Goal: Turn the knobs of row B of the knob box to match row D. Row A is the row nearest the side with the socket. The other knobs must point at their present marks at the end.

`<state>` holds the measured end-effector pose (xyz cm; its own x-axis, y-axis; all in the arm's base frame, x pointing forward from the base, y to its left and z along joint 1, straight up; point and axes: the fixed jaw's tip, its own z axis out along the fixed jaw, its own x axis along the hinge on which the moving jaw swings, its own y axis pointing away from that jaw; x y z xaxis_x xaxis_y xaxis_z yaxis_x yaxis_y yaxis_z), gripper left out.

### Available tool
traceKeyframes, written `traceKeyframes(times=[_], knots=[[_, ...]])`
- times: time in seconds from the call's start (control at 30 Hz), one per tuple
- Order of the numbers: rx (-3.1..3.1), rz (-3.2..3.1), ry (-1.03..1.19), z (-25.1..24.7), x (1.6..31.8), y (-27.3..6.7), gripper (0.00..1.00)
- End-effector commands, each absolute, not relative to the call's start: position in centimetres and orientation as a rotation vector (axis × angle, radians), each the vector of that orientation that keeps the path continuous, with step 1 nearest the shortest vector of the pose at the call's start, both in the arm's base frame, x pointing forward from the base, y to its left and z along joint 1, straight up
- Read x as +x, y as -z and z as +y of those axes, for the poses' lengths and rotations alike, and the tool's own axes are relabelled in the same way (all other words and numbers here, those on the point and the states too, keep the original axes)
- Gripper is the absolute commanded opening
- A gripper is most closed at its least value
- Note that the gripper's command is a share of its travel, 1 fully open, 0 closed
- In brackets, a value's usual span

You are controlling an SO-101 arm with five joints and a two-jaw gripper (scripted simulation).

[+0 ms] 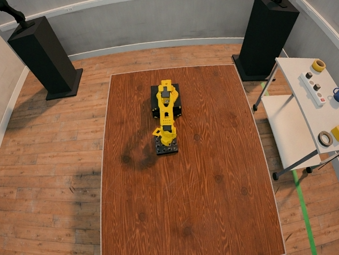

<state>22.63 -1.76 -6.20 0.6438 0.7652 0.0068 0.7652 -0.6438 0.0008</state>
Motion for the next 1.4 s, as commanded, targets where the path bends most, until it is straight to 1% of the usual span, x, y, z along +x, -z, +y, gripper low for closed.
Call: traceKeyframes(times=[0.0, 0.4, 1.37], knots=[[-2.862, -1.292, -0.003, -1.85, 22.43, 6.34, 0.01], [-2.924, -1.147, -0.003, -1.9, 22.39, 6.34, 0.01], [-2.924, -1.147, -0.003, -1.91, 22.41, 6.34, 0.02]])
